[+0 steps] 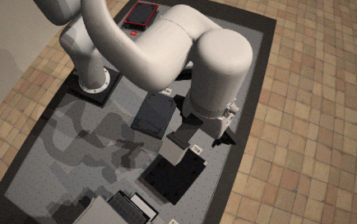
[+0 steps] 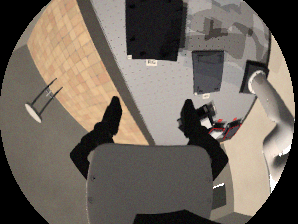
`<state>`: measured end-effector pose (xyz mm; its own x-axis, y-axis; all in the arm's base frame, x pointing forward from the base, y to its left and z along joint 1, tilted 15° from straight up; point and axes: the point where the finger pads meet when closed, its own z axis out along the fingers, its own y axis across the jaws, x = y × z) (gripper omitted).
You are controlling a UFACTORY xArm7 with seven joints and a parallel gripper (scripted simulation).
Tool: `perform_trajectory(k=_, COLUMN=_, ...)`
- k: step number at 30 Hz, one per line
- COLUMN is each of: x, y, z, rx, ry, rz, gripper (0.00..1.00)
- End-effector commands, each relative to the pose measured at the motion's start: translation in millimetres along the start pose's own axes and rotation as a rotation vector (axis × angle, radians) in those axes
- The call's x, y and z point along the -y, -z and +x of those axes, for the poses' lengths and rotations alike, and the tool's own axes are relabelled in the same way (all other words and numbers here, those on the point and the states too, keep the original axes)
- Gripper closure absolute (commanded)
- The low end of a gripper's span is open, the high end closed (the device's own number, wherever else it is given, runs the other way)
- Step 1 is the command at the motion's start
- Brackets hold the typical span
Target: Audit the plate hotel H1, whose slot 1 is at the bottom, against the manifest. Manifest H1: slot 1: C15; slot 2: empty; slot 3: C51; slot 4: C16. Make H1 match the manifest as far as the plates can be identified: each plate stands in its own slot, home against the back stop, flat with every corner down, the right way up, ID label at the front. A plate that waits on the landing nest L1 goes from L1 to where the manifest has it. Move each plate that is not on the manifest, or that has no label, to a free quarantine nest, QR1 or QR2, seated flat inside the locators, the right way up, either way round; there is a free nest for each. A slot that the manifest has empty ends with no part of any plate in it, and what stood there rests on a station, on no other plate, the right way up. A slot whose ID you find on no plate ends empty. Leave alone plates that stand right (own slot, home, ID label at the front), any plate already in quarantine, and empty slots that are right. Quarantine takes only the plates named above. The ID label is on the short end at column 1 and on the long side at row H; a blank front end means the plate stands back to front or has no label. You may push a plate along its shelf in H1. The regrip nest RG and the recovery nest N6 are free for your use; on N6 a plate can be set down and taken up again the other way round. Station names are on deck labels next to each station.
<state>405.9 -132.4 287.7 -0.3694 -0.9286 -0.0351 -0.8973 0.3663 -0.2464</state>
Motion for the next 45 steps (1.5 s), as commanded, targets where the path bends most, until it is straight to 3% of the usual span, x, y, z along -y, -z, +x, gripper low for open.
perform_trajectory(k=1, x=1.0, y=1.4, z=-0.2, rx=-0.066, ry=-0.001, rz=0.003, gripper=0.00)
perform_trajectory(k=5, x=1.0, y=1.4, z=-0.3, rx=-0.099, ry=-0.001, rz=0.003, gripper=0.00)
perform_trajectory(k=20, x=1.0, y=1.4, z=-0.4, rx=-0.349, ry=-0.001, rz=0.003, gripper=0.00)
perform_trajectory(k=22, x=1.0, y=1.4, z=-0.4, rx=-0.349, ry=-0.001, rz=0.003, gripper=0.00)
perform_trajectory(k=37, x=0.8, y=1.3, z=-0.4, rx=-0.598, ry=-0.001, rz=0.003, gripper=0.00)
perform_trajectory(k=39, x=0.8, y=1.3, z=-0.4, rx=-0.598, ry=-0.001, rz=0.003, gripper=0.00)
perform_trajectory(k=45, x=0.8, y=1.3, z=-0.5, rx=-0.698, ry=-0.001, rz=0.003, gripper=0.00)
